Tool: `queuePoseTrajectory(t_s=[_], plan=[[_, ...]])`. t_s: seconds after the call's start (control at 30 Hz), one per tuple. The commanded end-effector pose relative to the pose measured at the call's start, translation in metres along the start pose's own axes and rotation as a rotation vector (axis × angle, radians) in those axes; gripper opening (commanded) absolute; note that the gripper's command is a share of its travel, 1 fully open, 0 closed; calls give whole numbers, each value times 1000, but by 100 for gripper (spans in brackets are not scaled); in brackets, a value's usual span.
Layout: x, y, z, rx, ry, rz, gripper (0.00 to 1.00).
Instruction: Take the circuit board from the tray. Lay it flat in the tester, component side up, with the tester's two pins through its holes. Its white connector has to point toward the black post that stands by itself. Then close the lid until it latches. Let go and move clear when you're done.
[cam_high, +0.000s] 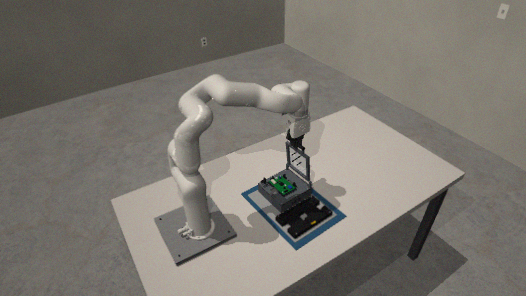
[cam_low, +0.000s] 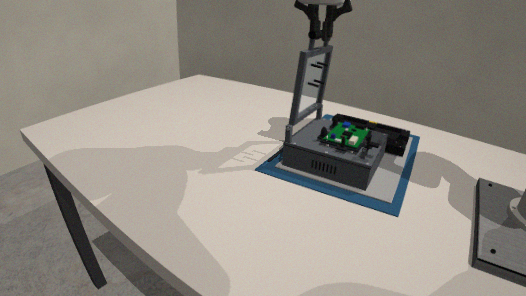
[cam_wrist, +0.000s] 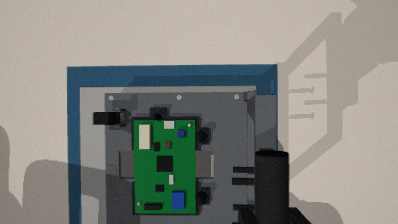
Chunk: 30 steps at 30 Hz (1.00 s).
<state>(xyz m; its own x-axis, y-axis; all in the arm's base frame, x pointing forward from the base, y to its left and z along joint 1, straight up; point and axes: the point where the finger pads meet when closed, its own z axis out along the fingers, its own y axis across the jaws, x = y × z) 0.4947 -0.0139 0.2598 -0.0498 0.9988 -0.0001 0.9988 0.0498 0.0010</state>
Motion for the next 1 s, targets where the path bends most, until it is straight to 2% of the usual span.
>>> queuePoseTrajectory(t_s=[0.0,0.97], plan=[[0,-4,-1,-3,0,0,0],[0,-50,12,-3,0,0,0]])
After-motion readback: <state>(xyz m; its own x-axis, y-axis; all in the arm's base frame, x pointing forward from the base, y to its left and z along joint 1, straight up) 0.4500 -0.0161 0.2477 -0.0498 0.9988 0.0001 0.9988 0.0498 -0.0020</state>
